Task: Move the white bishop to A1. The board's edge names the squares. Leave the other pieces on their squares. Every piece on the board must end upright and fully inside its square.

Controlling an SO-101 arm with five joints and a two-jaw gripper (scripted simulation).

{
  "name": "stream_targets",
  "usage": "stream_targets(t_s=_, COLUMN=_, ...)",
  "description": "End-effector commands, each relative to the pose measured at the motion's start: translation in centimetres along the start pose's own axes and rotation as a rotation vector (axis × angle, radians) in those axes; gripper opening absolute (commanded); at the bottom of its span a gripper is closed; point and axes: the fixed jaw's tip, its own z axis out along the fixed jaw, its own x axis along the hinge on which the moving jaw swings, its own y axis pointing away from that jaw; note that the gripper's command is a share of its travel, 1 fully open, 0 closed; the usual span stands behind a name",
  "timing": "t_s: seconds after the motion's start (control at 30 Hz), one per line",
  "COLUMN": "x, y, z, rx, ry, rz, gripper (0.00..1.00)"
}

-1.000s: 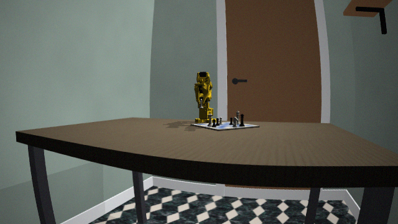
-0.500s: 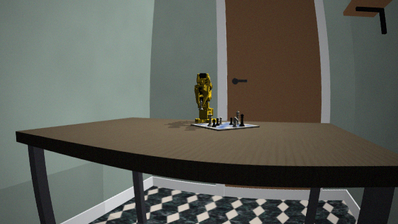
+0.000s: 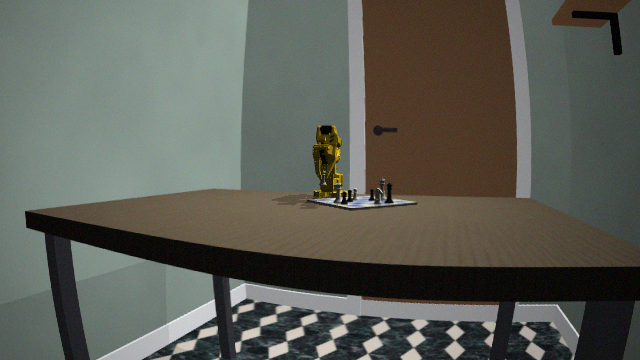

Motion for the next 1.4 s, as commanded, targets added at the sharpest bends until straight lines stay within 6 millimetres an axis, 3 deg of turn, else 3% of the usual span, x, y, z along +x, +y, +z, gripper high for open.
stream_targets(t_s=0.0, x=0.3, y=-0.1, z=0.6, rx=0.004, ry=-0.006, rz=0.001, gripper=0.0)
stream_targets(t_s=0.43, x=1.4, y=-0.1, z=2.5, rx=0.004, ry=-0.006, rz=0.001, gripper=0.0)
stream_targets(t_s=1.37, x=1.5, y=0.0, z=3.0, rx=0.002, ry=-0.006, rz=-0.001, gripper=0.0)
